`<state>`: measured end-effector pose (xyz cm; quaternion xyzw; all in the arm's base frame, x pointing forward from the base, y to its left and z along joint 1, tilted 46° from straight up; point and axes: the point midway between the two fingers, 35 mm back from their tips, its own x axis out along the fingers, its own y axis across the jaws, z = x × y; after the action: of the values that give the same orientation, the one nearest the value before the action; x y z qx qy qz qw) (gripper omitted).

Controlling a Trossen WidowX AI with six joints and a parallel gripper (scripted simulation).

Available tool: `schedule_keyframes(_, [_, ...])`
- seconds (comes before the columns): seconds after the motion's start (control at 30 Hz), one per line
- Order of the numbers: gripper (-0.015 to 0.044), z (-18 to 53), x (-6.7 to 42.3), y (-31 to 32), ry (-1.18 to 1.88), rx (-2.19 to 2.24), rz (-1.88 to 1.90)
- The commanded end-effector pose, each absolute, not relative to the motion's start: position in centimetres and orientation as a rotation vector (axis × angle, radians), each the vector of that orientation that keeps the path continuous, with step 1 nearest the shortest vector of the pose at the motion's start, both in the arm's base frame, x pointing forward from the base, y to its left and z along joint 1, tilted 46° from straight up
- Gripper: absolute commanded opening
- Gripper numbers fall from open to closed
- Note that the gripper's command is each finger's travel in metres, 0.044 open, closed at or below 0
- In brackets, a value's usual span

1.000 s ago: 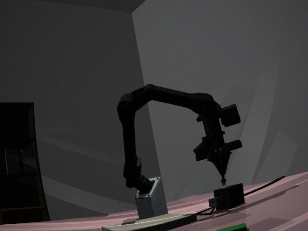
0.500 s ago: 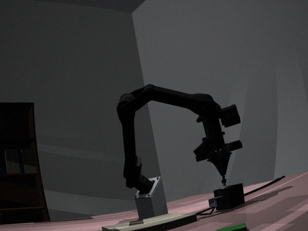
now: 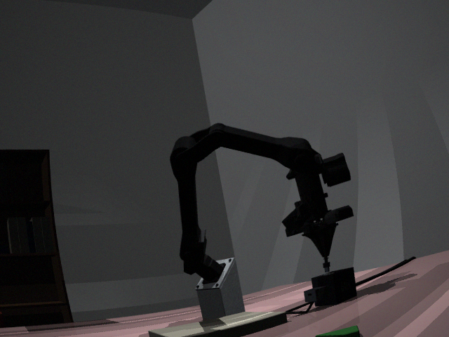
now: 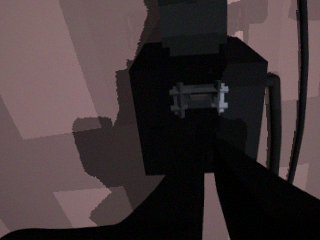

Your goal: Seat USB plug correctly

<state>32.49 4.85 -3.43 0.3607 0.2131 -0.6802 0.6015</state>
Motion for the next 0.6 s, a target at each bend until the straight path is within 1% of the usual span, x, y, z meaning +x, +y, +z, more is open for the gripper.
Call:
schedule_keyframes(0.0, [0.0000, -3.50, 32.46, 4.82, 0.498, 0.837, -1.577])
schedule_keyframes(0.57, [0.0000, -3.64, 32.46, 4.67, 0.498, 0.837, -1.577])
